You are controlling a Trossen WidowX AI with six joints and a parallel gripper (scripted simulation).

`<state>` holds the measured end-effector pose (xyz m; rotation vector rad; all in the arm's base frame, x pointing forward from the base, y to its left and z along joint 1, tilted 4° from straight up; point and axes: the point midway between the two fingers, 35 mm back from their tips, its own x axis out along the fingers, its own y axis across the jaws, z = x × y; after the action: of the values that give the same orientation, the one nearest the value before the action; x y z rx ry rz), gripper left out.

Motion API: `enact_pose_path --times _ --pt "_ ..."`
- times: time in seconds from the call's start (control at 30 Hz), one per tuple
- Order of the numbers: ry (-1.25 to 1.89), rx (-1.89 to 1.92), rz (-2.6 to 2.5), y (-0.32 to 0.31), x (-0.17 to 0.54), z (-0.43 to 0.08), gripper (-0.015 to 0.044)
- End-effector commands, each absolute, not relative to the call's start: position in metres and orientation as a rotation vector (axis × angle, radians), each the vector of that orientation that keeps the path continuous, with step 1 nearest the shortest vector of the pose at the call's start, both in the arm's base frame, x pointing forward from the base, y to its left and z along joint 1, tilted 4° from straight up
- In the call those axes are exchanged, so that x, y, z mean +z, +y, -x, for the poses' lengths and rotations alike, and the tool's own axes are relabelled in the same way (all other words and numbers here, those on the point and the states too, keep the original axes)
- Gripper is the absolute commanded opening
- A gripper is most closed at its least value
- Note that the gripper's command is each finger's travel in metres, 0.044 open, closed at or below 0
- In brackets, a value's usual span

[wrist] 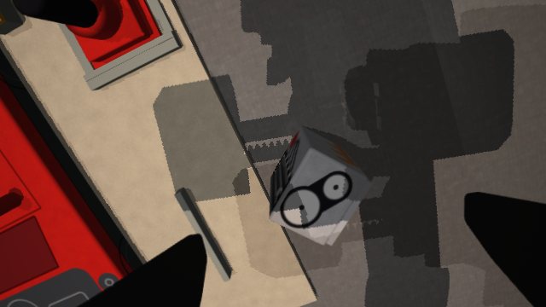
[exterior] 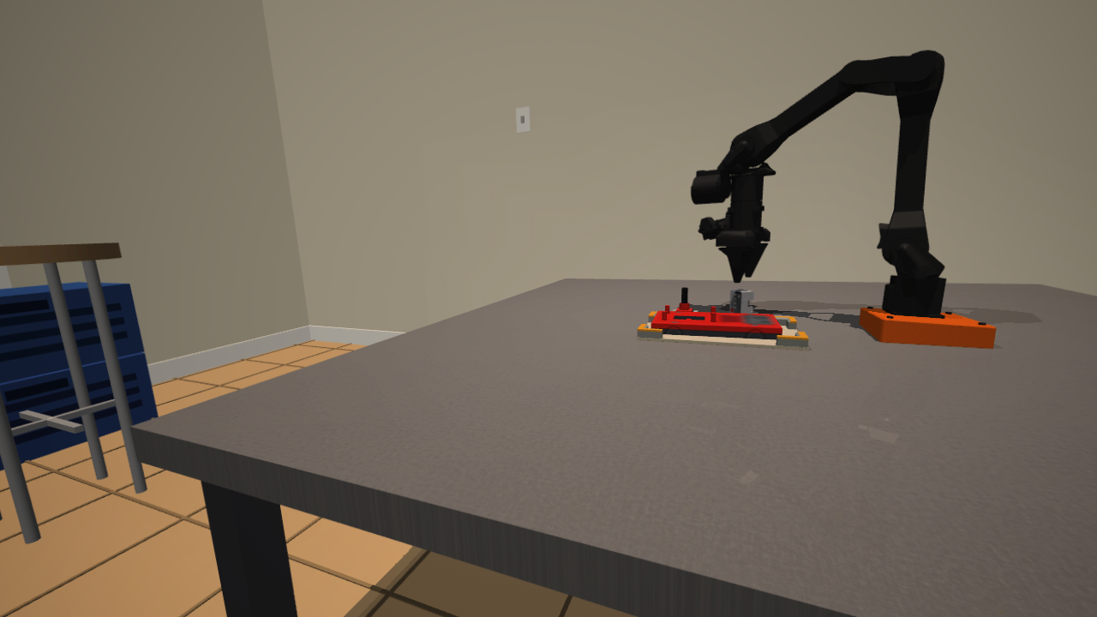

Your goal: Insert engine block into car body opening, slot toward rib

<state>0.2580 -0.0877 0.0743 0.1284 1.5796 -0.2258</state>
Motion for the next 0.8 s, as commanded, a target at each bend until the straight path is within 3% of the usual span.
enact_pose_path --times 0.0,0.77 --pt "1.588 -0.111 -0.022 -0.0871 0.0763 -0.2585 0.0440" --pt "1.542 0.502 0.573 -0.0867 0.0833 -0.2584 0.0440"
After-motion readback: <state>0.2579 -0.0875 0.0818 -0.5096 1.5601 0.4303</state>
